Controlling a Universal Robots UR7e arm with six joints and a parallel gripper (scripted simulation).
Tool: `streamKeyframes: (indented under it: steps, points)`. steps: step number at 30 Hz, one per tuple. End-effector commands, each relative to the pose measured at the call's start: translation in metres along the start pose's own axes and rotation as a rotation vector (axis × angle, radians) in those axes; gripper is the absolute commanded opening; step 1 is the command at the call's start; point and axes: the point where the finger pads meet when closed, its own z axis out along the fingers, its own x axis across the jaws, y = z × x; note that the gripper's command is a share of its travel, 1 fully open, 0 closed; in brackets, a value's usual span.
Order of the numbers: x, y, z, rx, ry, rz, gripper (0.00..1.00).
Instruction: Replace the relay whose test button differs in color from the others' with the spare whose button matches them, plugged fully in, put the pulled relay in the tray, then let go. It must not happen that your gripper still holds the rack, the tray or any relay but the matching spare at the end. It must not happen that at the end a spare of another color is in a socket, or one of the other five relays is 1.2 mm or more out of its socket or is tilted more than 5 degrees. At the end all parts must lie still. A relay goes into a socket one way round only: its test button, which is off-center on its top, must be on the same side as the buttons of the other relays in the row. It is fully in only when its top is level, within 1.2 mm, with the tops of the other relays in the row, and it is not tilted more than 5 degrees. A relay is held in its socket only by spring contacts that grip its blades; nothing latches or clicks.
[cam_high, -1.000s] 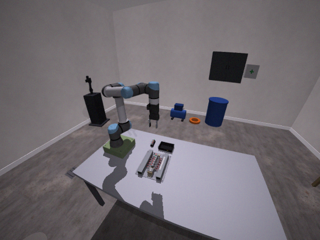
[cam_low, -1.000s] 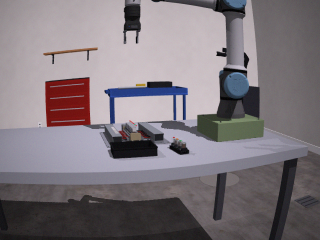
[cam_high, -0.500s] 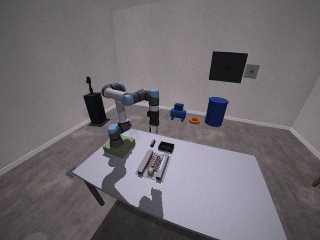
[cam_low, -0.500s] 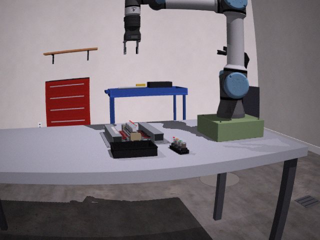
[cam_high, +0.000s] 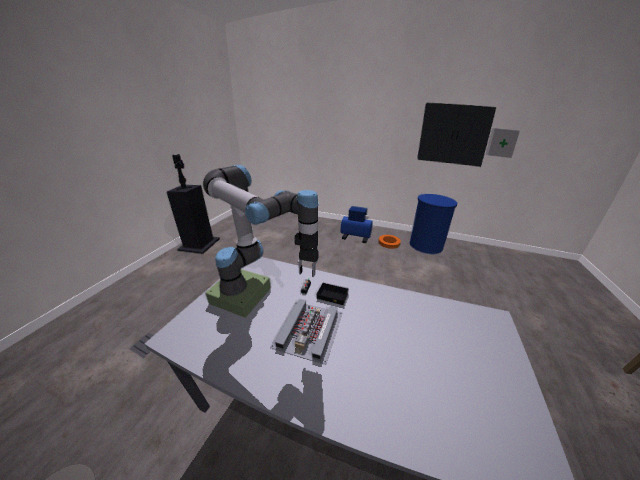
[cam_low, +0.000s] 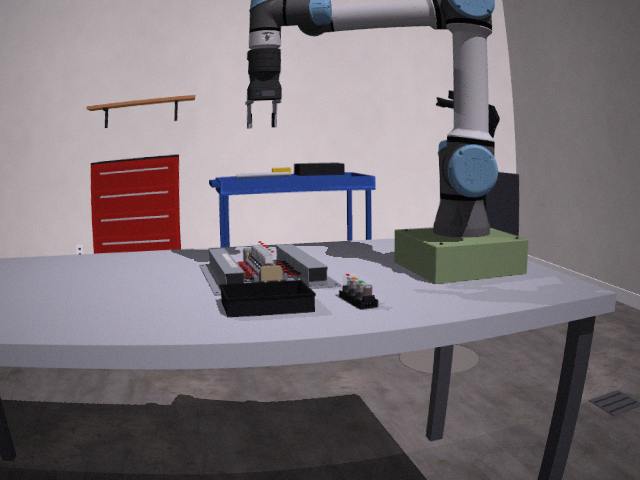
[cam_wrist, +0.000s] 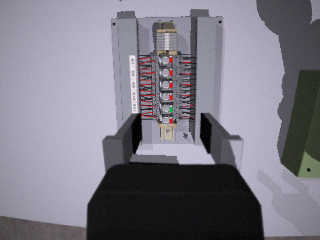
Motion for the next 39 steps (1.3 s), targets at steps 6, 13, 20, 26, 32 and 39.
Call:
streamKeyframes:
  steps: [6,13,20,26,32,39]
  points:
    - [-0.002,-0.001,0.022,0.002,-0.006,0.0,1.0]
    - [-0.002,-0.001,0.069,0.002,-0.006,0.0,1.0]
    - [-0.002,-0.001,0.08,0.002,-0.006,0.0,1.0]
    - [-0.002,-0.001,0.08,0.002,-0.006,0.0,1.0]
    - [-0.003,-0.001,0.139,0.002,-0.006,0.0,1.0]
    - [-0.003,-0.001,0.139,0.002,-0.006,0.0,1.0]
